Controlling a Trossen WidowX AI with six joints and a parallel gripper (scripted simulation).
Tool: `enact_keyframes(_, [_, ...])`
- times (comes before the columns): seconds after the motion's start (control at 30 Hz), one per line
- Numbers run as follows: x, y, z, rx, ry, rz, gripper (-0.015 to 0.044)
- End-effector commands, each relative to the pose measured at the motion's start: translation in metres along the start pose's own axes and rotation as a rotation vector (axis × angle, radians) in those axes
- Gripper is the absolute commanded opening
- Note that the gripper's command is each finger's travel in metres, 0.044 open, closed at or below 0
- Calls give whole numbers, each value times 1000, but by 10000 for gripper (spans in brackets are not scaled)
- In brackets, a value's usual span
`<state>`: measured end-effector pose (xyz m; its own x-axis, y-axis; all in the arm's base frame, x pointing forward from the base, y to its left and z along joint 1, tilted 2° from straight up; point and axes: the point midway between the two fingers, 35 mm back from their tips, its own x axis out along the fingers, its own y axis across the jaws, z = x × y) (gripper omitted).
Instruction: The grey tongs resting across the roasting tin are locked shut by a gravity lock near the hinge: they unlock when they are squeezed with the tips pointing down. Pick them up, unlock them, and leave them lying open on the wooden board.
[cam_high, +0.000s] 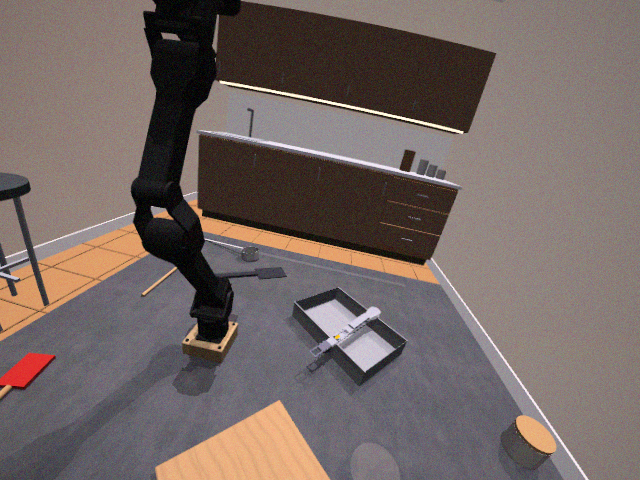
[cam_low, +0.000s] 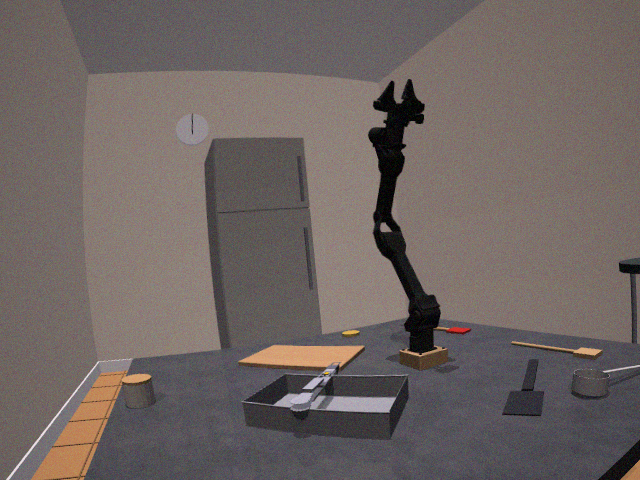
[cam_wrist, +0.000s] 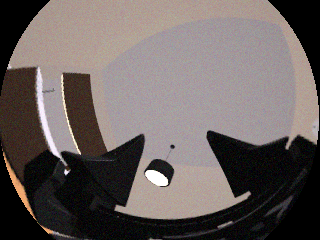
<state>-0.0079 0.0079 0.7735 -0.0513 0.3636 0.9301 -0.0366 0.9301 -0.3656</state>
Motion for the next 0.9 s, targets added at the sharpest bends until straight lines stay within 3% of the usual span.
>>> enact_keyframes(0.0, [0, 1, 0, 2, 1, 3, 374])
enact_keyframes(0.17, [4, 21, -3, 19, 23, 48, 260])
enact_keyframes(0.53, [14, 124, -42, 55, 196, 251, 260])
enact_keyframes(0.87, [7, 182, -81, 119, 328, 374, 260])
